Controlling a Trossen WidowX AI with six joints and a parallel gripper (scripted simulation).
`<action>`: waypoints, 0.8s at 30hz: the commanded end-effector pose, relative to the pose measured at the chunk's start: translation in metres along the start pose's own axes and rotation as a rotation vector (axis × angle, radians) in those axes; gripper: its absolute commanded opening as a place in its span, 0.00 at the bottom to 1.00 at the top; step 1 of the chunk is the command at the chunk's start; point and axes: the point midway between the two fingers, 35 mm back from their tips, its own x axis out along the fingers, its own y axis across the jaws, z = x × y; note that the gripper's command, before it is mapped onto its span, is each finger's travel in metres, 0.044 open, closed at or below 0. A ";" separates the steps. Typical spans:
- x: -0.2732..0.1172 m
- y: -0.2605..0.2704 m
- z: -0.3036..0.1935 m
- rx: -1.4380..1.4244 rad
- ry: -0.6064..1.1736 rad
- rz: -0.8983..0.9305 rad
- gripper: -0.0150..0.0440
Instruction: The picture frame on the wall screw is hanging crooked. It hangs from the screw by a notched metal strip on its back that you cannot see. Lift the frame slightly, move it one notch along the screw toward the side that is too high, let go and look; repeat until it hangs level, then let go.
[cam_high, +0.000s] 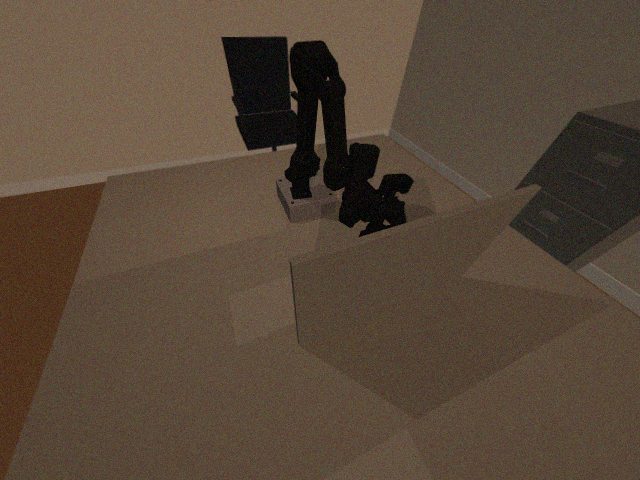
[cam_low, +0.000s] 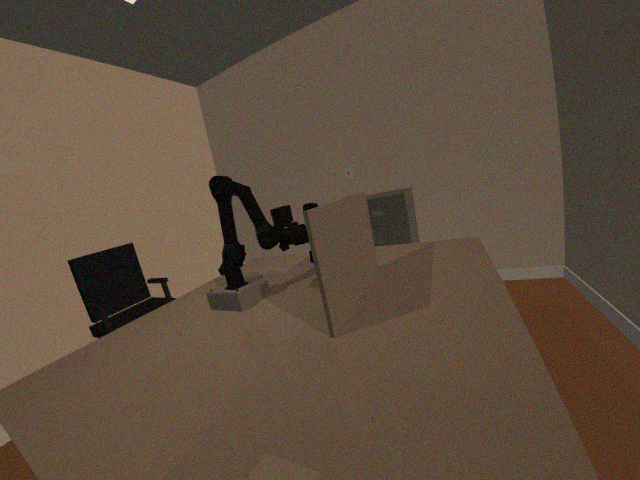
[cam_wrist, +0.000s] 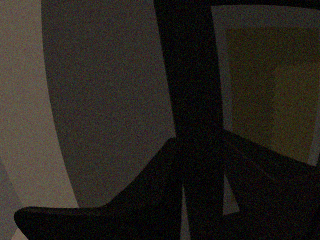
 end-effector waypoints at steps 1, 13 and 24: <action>0.000 0.000 0.000 -0.004 0.002 -0.002 0.25; 0.000 0.004 0.000 -0.004 0.002 -0.002 0.25; 0.000 0.008 0.000 -0.004 0.002 -0.002 0.25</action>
